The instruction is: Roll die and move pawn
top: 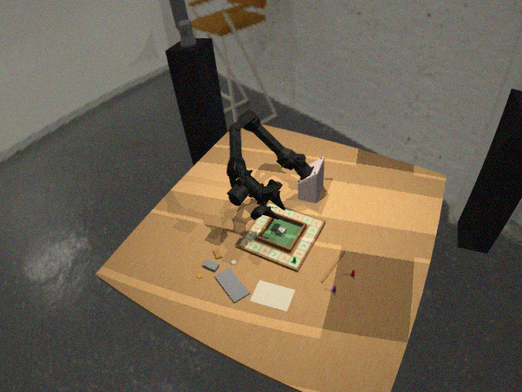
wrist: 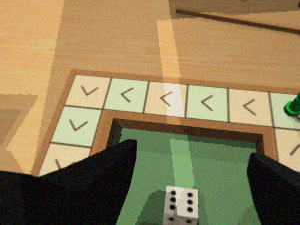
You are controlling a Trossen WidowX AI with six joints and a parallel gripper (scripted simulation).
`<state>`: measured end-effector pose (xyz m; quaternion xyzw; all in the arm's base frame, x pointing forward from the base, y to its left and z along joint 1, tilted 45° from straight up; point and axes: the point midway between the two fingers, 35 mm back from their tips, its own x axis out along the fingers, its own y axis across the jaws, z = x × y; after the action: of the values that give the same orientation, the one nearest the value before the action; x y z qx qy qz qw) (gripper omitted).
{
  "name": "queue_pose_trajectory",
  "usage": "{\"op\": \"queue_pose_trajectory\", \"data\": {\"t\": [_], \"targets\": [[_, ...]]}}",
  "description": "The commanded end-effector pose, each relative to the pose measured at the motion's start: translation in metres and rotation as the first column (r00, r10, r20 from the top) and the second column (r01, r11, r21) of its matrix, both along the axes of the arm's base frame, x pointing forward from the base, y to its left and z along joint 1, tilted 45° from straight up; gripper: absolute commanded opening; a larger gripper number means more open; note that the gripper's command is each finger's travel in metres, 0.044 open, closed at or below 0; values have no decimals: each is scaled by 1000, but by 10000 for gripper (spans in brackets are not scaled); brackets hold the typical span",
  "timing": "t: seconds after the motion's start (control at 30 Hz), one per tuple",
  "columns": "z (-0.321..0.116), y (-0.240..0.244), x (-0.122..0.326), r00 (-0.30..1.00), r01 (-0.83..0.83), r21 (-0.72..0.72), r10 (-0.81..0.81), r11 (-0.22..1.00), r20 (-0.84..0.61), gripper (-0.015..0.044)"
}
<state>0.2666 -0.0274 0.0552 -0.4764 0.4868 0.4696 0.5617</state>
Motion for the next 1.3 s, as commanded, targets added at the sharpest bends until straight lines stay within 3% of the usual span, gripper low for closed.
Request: {"op": "queue_pose_trajectory", "data": {"t": [0.0,0.13,0.27,0.4,0.47,0.57,0.63,0.7,0.87,0.93,1.07,1.27], "targets": [[21,19,2,1000,-4,3,4,1000,8,341],[21,21,2,1000,0,-10,0,1000,0,440],[-8,12,-3,991,39,-301,-76,953,-110,440],[-26,5,0,990,28,-649,-110,761,-86,440],[-28,6,3,994,27,-736,-93,677,-50,440],[-28,6,4,995,27,-746,-90,666,-45,440],[-29,8,1,993,13,-686,-93,727,-79,440],[-30,9,6,989,78,-688,-142,722,-37,387],[-41,19,40,842,522,-615,-470,591,263,256],[-47,23,53,724,677,-543,-581,496,372,204],[-60,31,77,427,897,-352,-730,267,533,200],[-85,42,109,-106,992,13,-779,-125,618,200]]}}
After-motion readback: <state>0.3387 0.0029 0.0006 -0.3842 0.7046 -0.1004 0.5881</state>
